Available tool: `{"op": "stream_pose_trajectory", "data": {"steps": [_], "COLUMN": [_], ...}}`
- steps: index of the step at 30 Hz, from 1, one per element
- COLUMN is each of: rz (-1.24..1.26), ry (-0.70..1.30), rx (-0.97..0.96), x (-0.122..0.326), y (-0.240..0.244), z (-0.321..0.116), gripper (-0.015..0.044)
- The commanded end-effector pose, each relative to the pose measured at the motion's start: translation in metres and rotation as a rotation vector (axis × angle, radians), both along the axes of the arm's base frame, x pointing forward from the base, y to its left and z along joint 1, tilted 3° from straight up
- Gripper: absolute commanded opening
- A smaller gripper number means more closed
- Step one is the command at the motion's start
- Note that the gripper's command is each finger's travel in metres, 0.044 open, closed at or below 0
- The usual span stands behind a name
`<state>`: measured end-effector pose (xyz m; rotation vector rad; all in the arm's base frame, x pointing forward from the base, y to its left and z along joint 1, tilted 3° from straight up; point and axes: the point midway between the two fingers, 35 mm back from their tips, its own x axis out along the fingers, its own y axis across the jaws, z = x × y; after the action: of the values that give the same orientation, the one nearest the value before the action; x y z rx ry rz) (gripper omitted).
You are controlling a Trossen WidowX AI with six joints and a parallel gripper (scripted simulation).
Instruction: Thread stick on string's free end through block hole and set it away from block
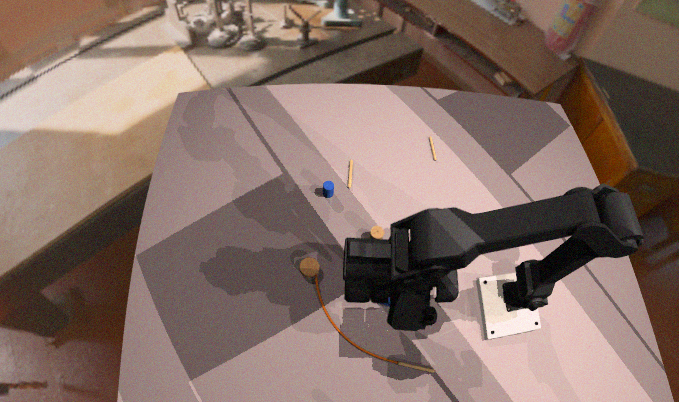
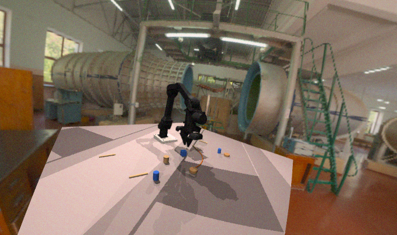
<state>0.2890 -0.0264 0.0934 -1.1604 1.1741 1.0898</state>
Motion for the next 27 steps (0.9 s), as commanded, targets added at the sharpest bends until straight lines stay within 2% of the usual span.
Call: {"op": "stream_pose_trajectory", "data": {"steps": [1, 3, 20, 27], "rz": [0.000, 0.000, 0.000, 0.000], "ry": [0.000, 0.000, 0.000, 0.000], "rx": [0.000, 0.000, 0.000, 0.000], "x": [0.0000, 0.0000, 0.0000, 0.0000], "y": [0.0000, 0.0000, 0.0000, 0.0000], "z": [0.0000, 0.0000, 0.0000, 0.0000], "gripper": [0.0055, 0.0003, 0.0000, 0.0184]}}
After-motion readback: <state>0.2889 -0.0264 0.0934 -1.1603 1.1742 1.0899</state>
